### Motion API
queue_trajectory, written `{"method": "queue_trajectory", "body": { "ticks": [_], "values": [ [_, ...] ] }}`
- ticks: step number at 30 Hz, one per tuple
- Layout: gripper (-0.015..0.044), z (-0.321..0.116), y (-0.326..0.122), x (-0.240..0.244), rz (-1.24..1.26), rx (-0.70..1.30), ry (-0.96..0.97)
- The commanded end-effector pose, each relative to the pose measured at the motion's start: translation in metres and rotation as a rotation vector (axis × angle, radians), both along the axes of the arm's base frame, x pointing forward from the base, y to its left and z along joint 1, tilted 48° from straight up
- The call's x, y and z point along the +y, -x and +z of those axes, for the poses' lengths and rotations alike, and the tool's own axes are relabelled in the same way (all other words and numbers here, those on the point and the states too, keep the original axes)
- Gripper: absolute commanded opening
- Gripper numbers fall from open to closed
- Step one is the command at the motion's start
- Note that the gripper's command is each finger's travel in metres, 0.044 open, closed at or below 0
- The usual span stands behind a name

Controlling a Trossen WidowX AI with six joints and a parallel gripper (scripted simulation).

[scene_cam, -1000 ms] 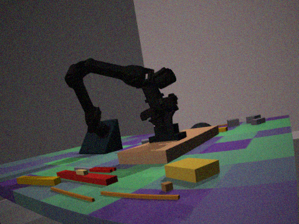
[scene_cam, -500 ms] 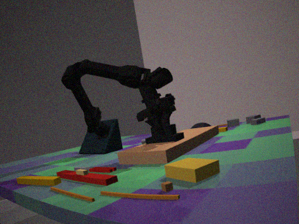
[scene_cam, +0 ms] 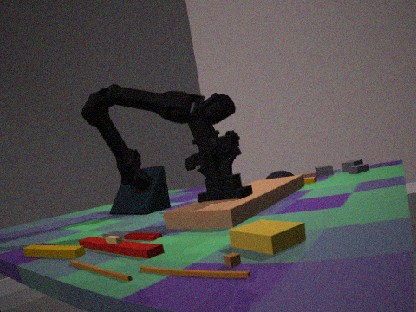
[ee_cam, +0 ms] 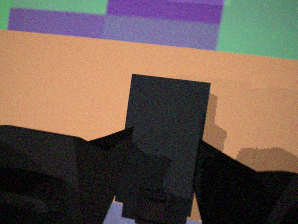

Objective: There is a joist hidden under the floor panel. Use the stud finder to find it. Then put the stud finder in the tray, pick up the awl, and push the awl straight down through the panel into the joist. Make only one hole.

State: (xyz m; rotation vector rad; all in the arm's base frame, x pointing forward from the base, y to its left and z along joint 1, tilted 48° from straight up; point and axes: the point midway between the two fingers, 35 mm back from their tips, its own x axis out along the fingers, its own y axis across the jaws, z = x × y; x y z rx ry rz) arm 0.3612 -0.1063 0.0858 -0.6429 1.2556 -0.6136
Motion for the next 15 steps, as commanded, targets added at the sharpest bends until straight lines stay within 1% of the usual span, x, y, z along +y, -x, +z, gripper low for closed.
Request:
{"method": "queue_trajectory", "body": {
  "ticks": [1, 15],
  "values": [
    [0.0, 0.01, 0.001, -0.01, -0.014, -0.01, 0.011],
    [0.0, 0.026, 0.003, -0.024, -0.014, -0.01, 0.012]
  ]
}}
